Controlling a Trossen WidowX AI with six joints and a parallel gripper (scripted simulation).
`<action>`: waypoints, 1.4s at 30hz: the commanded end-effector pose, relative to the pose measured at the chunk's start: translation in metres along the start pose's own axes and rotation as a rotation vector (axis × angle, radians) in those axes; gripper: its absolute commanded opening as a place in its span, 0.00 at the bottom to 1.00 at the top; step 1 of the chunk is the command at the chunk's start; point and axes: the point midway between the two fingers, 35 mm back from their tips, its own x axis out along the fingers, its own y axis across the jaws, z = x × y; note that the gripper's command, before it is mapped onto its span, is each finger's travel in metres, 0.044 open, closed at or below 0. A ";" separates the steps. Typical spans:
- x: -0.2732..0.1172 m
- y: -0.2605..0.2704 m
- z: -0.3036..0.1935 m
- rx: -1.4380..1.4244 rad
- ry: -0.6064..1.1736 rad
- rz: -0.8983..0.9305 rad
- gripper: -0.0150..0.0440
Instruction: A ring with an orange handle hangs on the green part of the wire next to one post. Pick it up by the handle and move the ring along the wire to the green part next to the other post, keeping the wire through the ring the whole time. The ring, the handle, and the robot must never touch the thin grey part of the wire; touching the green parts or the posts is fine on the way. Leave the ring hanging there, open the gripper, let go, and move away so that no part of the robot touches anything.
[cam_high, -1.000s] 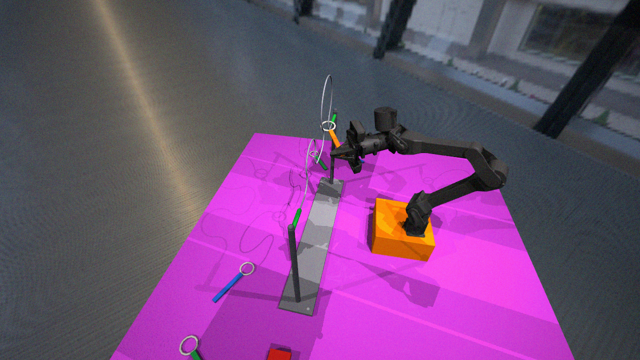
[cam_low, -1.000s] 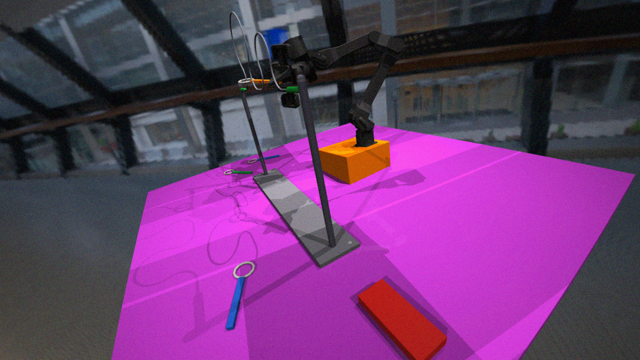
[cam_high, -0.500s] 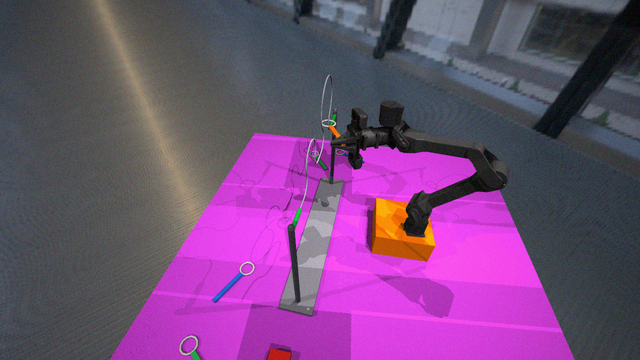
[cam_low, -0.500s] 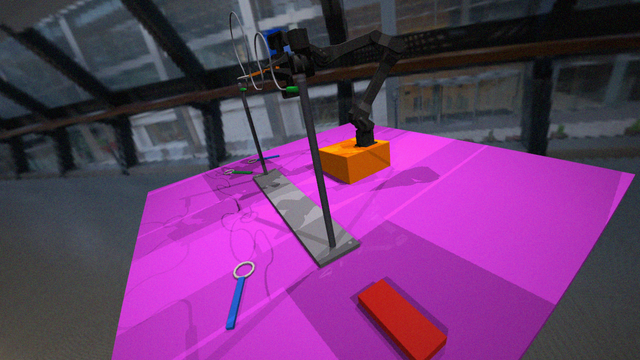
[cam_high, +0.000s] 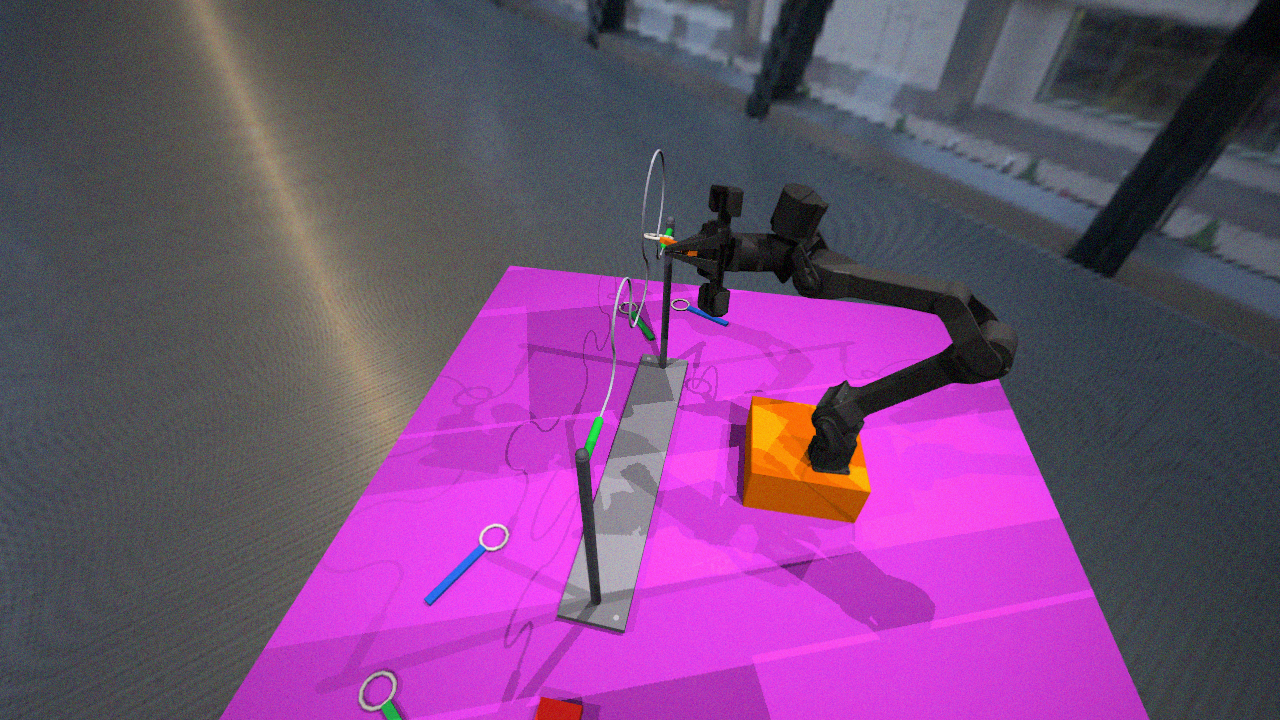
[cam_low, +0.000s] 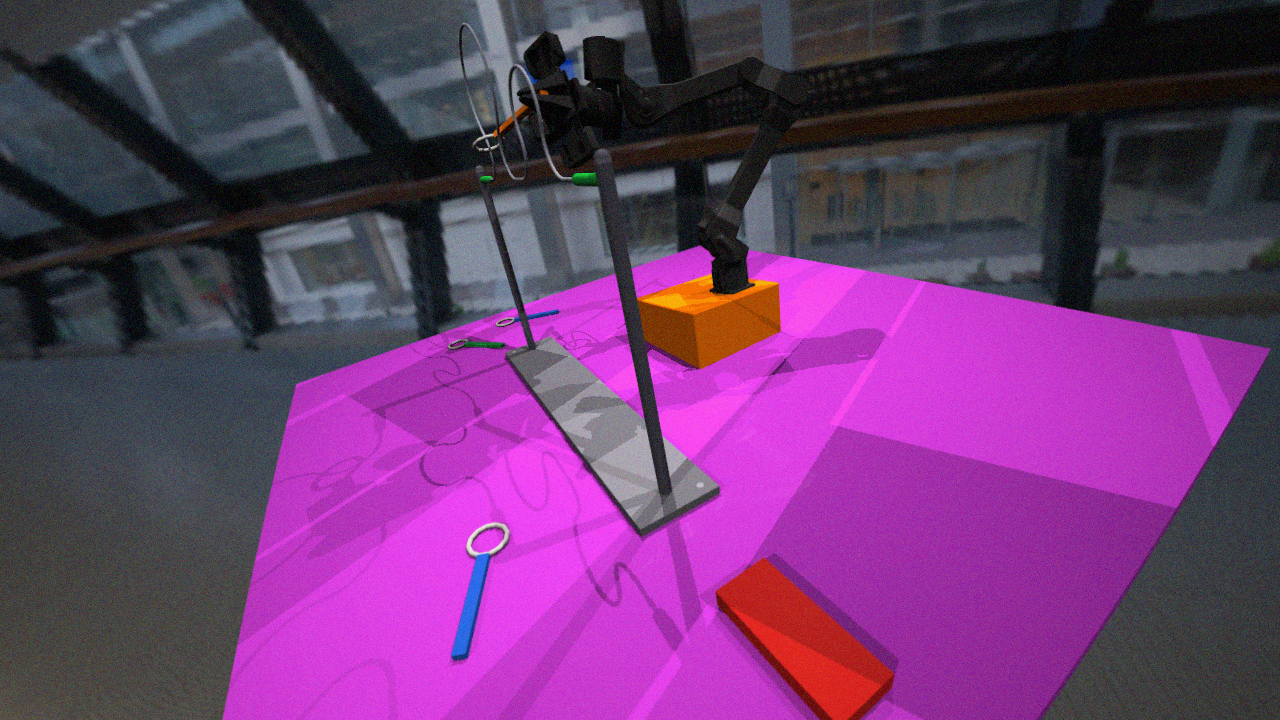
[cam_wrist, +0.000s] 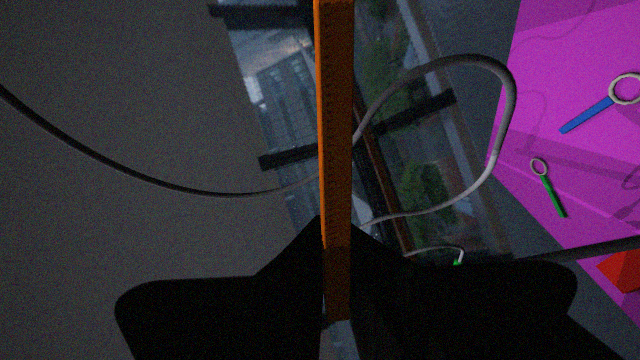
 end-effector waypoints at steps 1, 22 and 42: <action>0.000 0.012 0.001 0.068 0.005 0.033 0.00; -0.007 0.057 0.011 0.256 0.013 0.127 0.00; -0.007 0.057 0.012 0.111 0.012 0.035 0.00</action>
